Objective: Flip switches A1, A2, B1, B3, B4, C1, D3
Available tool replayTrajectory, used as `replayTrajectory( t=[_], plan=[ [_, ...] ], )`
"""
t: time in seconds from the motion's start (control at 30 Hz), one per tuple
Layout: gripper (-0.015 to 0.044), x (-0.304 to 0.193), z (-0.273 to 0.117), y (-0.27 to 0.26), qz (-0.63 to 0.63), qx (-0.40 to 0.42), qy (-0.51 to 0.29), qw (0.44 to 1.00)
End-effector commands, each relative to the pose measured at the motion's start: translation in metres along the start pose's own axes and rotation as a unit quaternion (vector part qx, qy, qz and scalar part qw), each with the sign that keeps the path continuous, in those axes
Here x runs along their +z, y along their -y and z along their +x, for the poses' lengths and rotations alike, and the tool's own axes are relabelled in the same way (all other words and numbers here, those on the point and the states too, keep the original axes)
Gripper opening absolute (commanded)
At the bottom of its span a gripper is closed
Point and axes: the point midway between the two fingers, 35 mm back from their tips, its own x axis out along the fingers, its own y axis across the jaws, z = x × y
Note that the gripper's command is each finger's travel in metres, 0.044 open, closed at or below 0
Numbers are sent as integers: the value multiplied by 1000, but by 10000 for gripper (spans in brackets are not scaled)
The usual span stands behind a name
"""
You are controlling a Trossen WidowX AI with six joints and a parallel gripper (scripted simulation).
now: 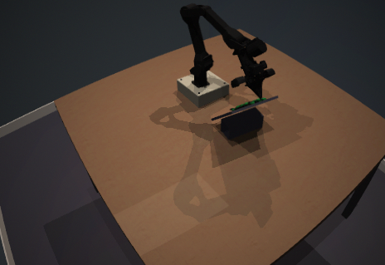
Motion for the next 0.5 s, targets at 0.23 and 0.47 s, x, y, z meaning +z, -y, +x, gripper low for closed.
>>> replayTrajectory(
  t=[0.23, 0.47],
  plan=[
    [0, -1, 2, -1, -3, 2, -2, 1000],
    [0, -1, 3, -1, -3, 2, -2, 1000]
  ],
)
